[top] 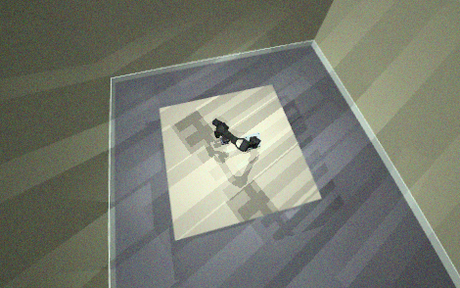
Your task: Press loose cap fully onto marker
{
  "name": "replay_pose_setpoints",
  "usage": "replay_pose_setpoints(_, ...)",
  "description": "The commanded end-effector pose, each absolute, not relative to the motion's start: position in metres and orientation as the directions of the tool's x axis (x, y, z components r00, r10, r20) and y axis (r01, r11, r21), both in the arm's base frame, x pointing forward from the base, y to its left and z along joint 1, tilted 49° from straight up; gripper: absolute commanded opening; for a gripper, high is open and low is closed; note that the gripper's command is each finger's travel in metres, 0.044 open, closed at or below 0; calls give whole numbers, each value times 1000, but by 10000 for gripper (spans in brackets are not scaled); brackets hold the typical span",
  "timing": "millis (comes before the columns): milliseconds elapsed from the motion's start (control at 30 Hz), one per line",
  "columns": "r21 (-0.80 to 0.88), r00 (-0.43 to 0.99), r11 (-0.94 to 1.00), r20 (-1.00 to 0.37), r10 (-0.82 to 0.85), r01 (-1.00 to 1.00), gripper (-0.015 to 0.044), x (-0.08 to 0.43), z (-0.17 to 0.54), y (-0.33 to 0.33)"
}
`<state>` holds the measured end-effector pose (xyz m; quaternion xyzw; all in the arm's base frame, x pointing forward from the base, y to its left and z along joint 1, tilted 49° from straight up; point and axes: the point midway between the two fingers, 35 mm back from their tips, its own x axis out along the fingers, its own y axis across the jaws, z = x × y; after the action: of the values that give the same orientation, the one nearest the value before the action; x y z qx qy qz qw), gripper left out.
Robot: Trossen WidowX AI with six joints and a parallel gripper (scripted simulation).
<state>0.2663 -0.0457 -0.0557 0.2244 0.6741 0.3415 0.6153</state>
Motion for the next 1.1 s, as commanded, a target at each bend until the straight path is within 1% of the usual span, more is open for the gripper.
replay_pose_setpoints(0,742,-147,661,-671,727,-113,0,264,-60,-38)
replay_pose_setpoints(433,735,-136,668,-678,722,-119,0,267,-59,-43)
replay_pose_setpoints(633,733,-138,669,-680,720,-118,0,279,-8,-99)
replay_pose_setpoints(800,734,-139,669,-679,721,-118,0,279,-1,-106)
replay_pose_setpoints(1067,734,-139,669,-679,721,-118,210,279,-1,-106)
